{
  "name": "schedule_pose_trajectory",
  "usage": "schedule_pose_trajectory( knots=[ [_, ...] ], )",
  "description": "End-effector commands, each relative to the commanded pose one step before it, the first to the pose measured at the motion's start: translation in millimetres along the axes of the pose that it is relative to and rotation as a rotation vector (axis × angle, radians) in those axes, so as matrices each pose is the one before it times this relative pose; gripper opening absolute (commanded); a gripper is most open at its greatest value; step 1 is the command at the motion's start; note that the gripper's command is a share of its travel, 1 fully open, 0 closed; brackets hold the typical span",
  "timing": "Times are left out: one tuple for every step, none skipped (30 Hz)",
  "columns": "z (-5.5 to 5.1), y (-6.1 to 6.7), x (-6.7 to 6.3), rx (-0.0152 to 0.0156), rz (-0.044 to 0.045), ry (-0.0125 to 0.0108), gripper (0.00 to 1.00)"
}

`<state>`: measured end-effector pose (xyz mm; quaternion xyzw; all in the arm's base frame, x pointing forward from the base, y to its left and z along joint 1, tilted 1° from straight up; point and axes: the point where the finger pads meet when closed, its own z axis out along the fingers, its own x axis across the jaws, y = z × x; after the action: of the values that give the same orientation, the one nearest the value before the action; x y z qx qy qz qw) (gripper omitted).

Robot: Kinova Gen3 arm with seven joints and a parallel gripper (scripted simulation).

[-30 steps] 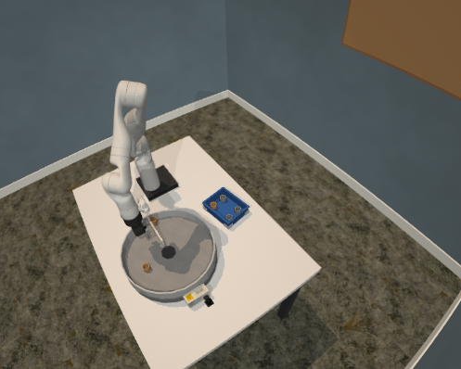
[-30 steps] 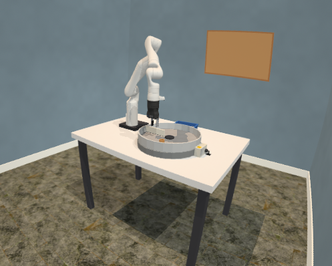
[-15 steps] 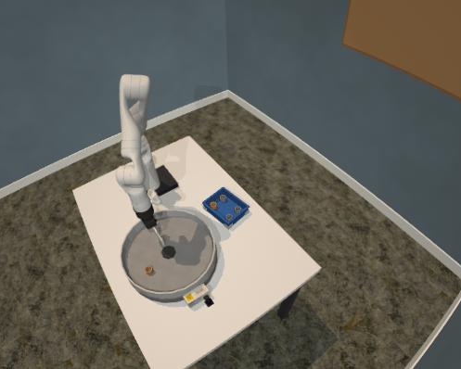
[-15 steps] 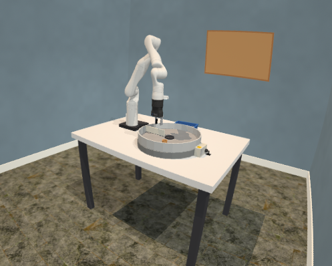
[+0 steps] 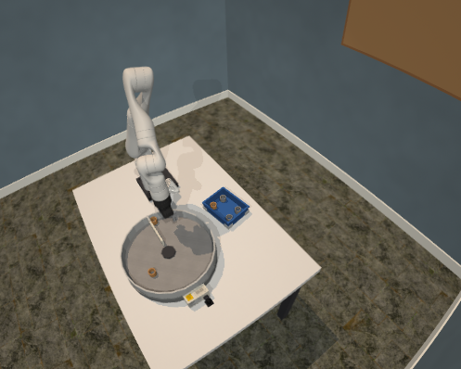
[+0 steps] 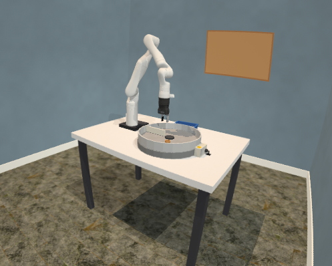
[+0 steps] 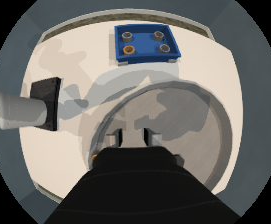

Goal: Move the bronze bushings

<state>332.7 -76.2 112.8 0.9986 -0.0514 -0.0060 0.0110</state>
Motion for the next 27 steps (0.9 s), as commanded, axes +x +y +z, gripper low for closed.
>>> schedule_pose_trajectory(
  knots=[
    [-2.18,-26.21,0.63,0.00197,-0.03913,0.00559,0.76],
    [0.01,-6.91,-0.46,-0.00003,-0.00359,0.0,0.76],
    [0.0,-6.98,0.4,0.00002,-0.00354,0.0,0.76],
    [0.0,-6.96,0.29,0.00002,-0.00353,0.0,0.76],
    [0.0,-6.93,0.17,0.00001,-0.00352,0.0,0.76],
    [0.0,-6.88,0.05,0.0,-0.0035,0.0,0.76],
    [0.0,-6.82,-0.06,-0.00001,-0.00347,0.0,0.76],
    [0.0,-6.75,-0.17,-0.00002,-0.00344,0.0,0.76],
    [0.0,-6.66,-0.28,-0.00003,-0.0034,0.0,0.76],
    [-0.01,-6.84,0.54,0.0,-0.00352,0.00001,0.76],
    [0.0,-6.77,0.45,0.0,-0.00347,0.00001,0.76],
    [0.0,-6.67,0.34,0.0,-0.00341,0.00001,0.76],
    [0.0,0.0,0.0,0.0,0.0,0.0,0.76],
    [0.0,0.0,0.0,0.0,0.0,0.0,0.76],
    [0.0,-6.56,0.23,0.0,-0.00334,0.0,0.76],
    [0.0,-6.43,0.12,0.0,-0.00327,0.0,0.76],
    [0.0,-6.29,0.02,-0.00001,-0.00319,-0.00001,0.76],
    [0.0,-6.14,-0.07,-0.00001,-0.0031,-0.00001,0.76],
    [-0.01,-6.19,0.33,-0.00002,-0.00317,0.00001,0.76],
    [-0.01,-6.2,0.63,-0.00003,-0.00321,0.00003,0.76],
    [-0.01,-6.03,0.52,-0.00002,-0.0031,0.00002,0.76],
    [0.0,-5.85,0.41,-0.00001,-0.00299,0.00001,0.76],
    [0.0,-5.65,0.32,0.0,-0.00288,0.0,0.76],
    [0.0,-5.45,0.23,0.0,-0.00276,-0.00001,0.76],
    [0.01,-5.23,0.15,0.00001,-0.00264,-0.00001,0.76],
    [0.01,-5.0,0.08,0.00001,-0.00252,-0.00002,0.76],
    [0.01,-4.77,0.02,0.00002,-0.00239,-0.00002,0.76]
  ],
)
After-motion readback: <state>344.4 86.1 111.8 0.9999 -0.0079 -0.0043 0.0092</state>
